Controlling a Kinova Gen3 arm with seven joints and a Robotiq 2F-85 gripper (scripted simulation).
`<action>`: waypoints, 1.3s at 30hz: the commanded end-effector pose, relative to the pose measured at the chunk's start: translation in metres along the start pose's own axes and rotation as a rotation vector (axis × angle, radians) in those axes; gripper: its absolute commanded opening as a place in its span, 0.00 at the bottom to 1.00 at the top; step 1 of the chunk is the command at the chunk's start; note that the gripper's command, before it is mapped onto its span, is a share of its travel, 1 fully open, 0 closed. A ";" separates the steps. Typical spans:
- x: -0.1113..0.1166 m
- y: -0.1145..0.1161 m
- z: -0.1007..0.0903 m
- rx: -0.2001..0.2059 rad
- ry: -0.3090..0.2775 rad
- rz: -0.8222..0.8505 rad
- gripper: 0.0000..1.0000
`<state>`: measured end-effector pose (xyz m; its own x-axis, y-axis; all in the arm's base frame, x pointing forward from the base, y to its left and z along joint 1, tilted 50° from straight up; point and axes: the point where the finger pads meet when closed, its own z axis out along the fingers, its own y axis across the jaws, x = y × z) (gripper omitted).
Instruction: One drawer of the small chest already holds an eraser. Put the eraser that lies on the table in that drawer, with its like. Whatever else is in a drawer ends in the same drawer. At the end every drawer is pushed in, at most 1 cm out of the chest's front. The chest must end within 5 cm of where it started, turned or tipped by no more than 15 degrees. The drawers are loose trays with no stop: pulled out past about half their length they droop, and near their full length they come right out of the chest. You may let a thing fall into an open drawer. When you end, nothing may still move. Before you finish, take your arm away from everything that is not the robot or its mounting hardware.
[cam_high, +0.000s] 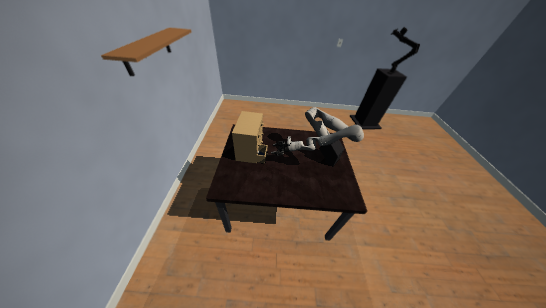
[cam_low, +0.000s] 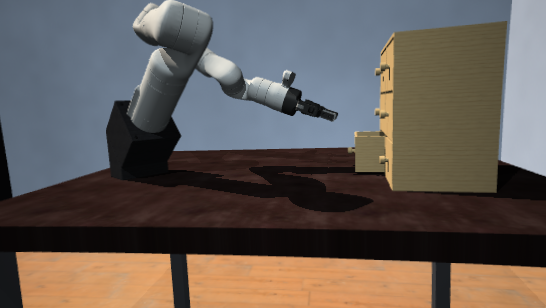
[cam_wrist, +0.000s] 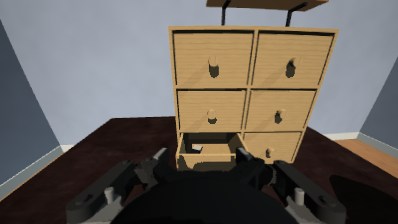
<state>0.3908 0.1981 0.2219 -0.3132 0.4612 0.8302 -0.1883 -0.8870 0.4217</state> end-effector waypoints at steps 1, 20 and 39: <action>0.005 -0.008 -0.009 0.018 0.019 0.000 1.00; -0.002 -0.007 -0.032 0.018 0.019 0.000 1.00; -0.011 -0.007 -0.060 0.018 0.019 0.000 1.00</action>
<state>0.3422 0.1973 0.1899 -0.3327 0.4693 0.8179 -0.1801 -0.8830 0.4334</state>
